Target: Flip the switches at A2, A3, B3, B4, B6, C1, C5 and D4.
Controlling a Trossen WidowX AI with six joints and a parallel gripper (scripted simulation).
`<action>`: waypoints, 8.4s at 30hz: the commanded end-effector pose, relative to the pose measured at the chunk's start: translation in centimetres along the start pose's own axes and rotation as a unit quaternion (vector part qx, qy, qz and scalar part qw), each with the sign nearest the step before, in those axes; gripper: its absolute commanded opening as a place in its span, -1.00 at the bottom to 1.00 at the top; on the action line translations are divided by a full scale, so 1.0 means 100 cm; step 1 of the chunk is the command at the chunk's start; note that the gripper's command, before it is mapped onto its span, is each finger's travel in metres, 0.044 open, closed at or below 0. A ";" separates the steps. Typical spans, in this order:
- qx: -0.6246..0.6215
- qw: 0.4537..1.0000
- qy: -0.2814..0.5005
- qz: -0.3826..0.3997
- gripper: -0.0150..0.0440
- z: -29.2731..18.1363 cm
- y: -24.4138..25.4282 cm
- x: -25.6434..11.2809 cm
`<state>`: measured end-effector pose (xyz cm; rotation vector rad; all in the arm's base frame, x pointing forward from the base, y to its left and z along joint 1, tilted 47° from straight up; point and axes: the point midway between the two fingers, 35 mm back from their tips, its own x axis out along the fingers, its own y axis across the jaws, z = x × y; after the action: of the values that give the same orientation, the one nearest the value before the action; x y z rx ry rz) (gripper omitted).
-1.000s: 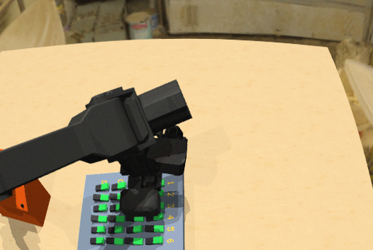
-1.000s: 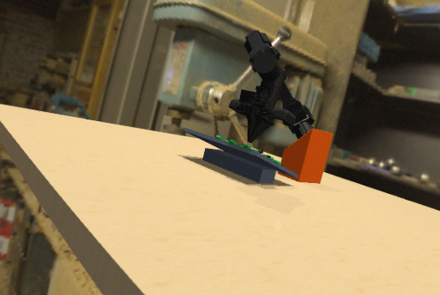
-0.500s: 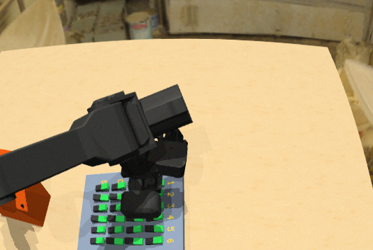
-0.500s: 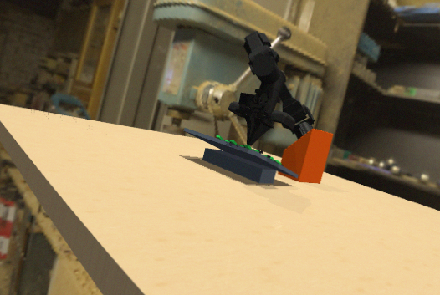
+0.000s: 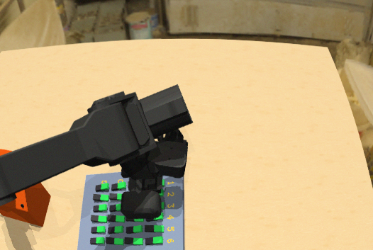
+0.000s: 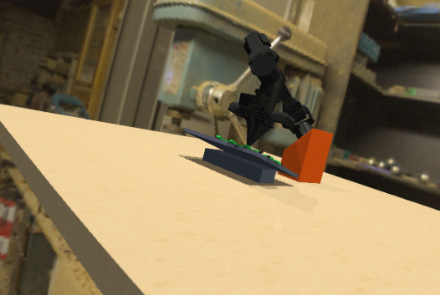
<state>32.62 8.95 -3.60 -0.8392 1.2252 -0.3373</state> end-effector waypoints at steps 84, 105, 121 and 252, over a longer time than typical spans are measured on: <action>-0.003 1.000 -0.026 -0.002 -0.49 -0.021 -0.027 -0.002; -0.003 1.000 -0.026 -0.002 -0.49 -0.021 -0.027 0.001; -0.003 1.000 -0.026 -0.002 -0.49 -0.021 -0.027 0.002; -0.004 1.000 -0.025 -0.002 -0.49 -0.061 -0.027 0.005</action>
<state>27.73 4.58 -2.60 -0.8465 1.1794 -0.3133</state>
